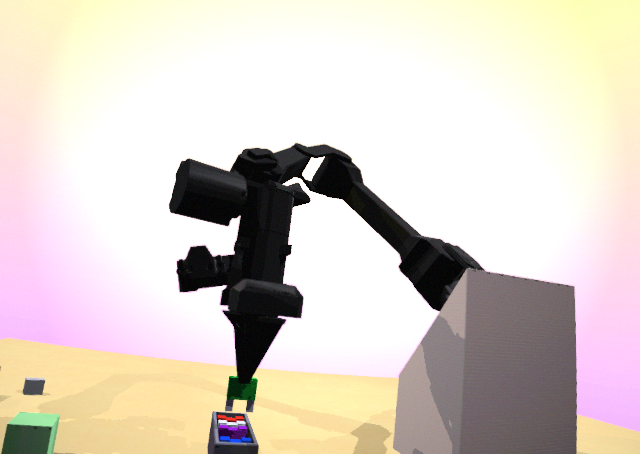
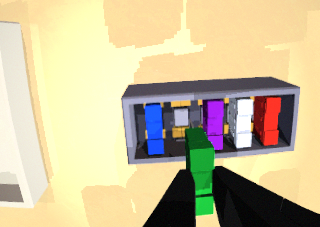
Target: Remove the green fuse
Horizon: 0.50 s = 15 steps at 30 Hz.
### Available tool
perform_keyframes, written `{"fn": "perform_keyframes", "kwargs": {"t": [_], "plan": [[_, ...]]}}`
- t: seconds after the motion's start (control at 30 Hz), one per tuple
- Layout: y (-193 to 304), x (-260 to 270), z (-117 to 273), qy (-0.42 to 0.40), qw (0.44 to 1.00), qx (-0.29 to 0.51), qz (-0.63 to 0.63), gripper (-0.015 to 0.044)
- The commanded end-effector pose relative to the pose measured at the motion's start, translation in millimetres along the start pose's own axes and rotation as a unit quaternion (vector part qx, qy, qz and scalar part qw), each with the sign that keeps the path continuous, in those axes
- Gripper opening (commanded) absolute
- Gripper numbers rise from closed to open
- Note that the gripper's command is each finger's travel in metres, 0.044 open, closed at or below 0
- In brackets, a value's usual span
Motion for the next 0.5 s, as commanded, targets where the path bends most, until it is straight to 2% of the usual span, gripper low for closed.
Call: {"fn": "perform_keyframes", "kwargs": {"t": [0.0, 0.47], "plan": [[-1.1, -0.8, 5.0, -0.004, 1.0, -0.002, -0.006, 0.0], [-9.9, 56.4, 9.6, -0.01, 1.0, -0.003, -0.005, 0.0]]}}
Point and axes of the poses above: the point midway between the two fingers, 35 mm back from their tips, its own z axis back along the fingers, its own x axis across the jaws, y = z × x, the point moved 10 cm from there along z, back along the fingers, and after that the axes turned 5 degrees about -z, right-handed, at the moved point
